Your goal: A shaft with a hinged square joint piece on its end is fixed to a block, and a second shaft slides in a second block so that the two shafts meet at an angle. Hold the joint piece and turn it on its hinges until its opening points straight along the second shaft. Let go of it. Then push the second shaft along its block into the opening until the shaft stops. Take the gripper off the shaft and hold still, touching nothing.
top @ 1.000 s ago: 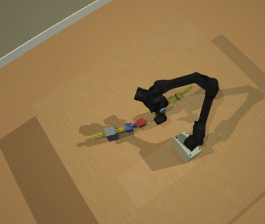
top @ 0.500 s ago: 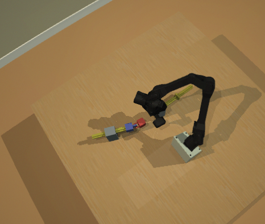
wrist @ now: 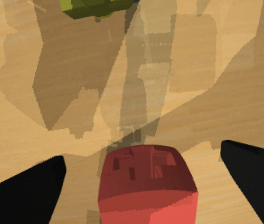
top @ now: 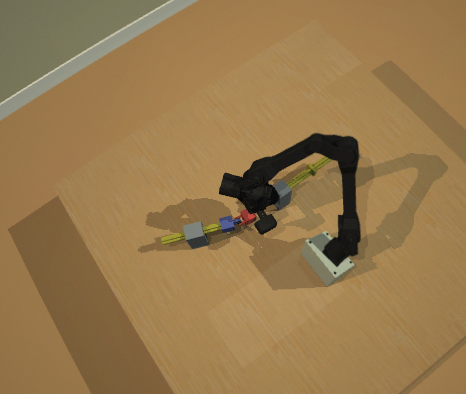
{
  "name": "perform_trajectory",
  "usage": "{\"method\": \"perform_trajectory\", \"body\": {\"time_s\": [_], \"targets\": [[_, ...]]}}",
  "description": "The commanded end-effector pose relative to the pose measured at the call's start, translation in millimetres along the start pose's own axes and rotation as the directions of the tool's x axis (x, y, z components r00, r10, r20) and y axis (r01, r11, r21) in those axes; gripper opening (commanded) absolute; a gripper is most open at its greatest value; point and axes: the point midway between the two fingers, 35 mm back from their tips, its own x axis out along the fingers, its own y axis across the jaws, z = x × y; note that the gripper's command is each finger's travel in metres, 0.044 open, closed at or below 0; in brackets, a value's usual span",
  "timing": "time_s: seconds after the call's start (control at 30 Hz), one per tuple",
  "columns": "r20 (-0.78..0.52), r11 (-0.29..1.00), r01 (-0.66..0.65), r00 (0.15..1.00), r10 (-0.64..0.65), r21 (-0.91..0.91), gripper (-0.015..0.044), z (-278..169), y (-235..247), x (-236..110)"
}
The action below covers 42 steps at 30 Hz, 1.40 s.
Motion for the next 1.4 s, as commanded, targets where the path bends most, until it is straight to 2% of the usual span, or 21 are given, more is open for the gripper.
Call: {"method": "perform_trajectory", "body": {"time_s": [0.0,0.63,0.97,1.37], "targets": [[-0.002,1.0,0.003,1.0,-0.003,0.01,0.044,-5.5,0.0,2.4],[-0.001,1.0,0.003,1.0,-0.003,0.011,0.044,-6.1,0.6,30.7],[-0.001,1.0,0.003,1.0,-0.003,0.011,0.0182,-6.1,0.6,30.7],[-0.001,1.0,0.003,1.0,-0.003,0.011,0.0182,-6.1,0.6,30.7]]}}
